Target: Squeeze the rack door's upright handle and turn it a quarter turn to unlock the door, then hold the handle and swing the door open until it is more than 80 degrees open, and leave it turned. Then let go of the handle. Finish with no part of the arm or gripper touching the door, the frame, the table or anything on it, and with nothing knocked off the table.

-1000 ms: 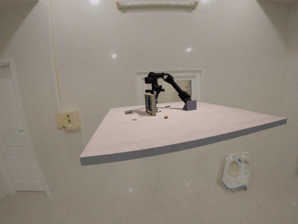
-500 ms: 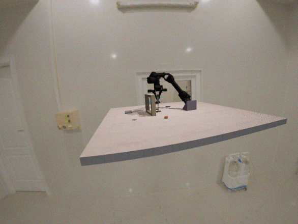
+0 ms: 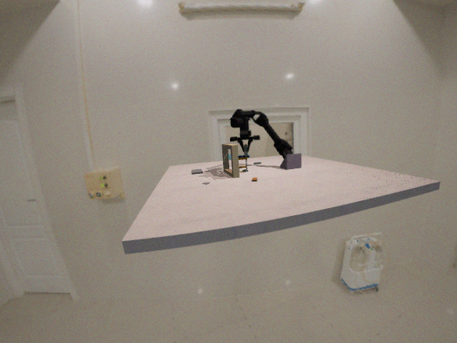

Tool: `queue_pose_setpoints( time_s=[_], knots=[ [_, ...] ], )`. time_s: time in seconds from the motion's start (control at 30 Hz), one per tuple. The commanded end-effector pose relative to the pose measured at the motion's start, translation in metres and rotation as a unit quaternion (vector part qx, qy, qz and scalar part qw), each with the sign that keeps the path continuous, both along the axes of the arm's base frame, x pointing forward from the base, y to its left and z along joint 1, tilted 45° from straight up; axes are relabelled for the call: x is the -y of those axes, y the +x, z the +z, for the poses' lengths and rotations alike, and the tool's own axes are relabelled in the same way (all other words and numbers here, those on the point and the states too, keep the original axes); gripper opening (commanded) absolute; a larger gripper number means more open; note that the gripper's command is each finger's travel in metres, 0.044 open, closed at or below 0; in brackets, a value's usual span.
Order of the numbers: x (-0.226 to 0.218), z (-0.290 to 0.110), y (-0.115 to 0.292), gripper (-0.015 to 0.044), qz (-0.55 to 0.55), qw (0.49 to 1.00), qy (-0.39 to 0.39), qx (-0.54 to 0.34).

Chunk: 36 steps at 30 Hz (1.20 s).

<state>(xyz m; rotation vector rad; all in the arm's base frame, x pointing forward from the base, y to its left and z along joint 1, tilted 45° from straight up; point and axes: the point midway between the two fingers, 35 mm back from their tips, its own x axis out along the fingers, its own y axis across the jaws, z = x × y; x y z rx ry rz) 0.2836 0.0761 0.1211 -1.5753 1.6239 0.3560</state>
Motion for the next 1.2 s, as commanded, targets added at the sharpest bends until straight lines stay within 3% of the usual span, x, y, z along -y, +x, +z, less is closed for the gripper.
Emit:
queue_pose_setpoints(
  time_s=[0.0, 1.17],
  knots=[
    [-0.002, -0.003, -0.004, 0.0015, -0.027, 0.999, 0.008, 0.031],
    [-0.038, -0.046, -0.048, 0.0015, -0.209, 0.955, 0.042, 0.206]
  ],
)
